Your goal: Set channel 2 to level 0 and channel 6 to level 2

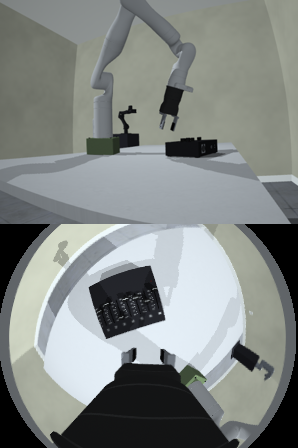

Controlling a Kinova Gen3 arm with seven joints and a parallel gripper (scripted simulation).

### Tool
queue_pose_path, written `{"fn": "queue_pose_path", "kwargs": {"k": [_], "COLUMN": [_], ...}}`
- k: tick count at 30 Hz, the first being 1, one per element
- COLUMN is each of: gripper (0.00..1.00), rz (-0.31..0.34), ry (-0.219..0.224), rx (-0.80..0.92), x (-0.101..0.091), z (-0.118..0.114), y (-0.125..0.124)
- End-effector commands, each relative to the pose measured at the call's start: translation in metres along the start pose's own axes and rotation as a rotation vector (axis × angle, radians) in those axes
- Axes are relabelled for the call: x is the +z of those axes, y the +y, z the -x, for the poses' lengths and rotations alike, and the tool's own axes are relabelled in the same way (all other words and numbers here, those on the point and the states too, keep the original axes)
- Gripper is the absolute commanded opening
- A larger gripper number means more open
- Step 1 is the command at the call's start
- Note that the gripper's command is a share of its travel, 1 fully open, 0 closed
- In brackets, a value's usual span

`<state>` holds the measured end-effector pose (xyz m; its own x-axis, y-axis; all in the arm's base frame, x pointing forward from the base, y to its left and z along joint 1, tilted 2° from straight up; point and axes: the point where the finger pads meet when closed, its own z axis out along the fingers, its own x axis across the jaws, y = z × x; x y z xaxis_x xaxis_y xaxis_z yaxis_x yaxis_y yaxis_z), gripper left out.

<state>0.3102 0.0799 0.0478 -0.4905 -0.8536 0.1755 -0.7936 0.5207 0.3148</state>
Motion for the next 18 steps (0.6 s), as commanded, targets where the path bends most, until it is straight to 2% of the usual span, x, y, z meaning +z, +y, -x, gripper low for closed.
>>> {"fn": "queue_pose_path", "kwargs": {"k": [1,8,10,18], "gripper": [1.0,1.0,1.0,1.0], "rz": [-0.012,-0.032,-0.032,-0.062], "ry": [-0.005,-0.008,-0.008,-0.029], "rx": [0.09,0.326,0.326,0.648], "x": [-0.004,-0.008,-0.008,-0.016], "z": [0.003,0.0,0.0,-0.002], "y": [-0.002,-0.009,-0.009,-0.018]}}
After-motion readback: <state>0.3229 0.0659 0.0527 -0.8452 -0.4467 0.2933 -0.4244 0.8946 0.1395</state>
